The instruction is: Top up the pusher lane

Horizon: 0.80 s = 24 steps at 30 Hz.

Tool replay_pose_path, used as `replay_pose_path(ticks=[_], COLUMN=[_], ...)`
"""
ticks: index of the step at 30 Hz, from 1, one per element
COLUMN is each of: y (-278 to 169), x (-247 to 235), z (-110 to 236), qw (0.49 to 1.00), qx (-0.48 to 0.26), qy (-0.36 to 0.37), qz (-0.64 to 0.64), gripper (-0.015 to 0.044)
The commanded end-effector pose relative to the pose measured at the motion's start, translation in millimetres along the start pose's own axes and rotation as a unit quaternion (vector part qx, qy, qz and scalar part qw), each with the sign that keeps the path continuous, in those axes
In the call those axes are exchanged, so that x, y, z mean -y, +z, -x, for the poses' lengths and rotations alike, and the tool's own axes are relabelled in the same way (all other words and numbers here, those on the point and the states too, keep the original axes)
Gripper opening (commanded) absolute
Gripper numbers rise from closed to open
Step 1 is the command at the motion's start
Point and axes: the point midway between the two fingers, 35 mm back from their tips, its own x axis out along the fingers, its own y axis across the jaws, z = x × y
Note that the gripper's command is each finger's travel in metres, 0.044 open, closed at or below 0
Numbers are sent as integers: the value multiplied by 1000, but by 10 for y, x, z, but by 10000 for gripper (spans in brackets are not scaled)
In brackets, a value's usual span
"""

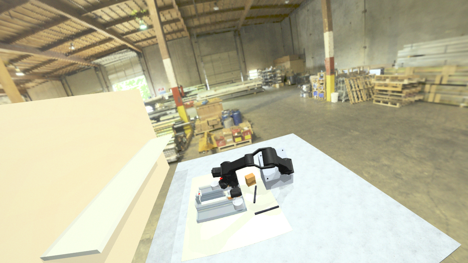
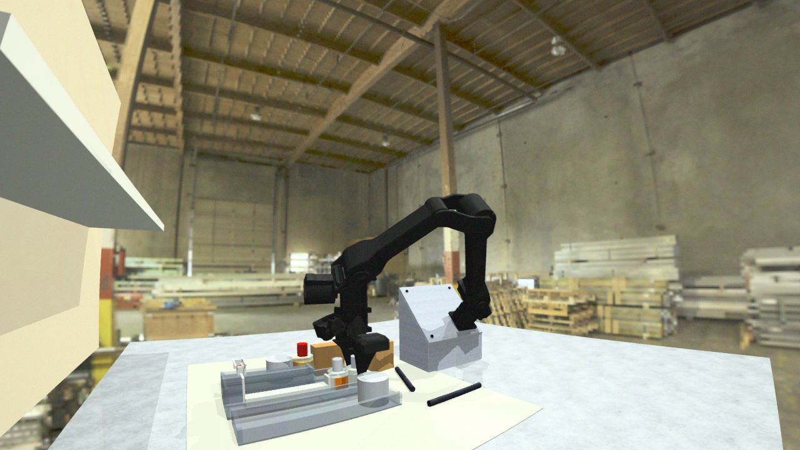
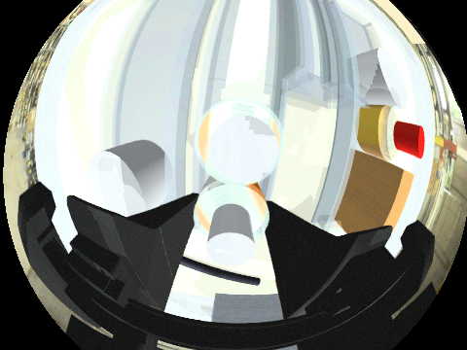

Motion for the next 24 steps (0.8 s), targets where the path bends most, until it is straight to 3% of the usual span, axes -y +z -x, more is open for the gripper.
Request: replay_pose_path(ticks=[1,24], y=[21,-18], x=[-25,-24], z=[-6,-6], qw=[1000,1000], qx=[5,5], qy=[5,5], qz=[6,5], gripper=[0,0])
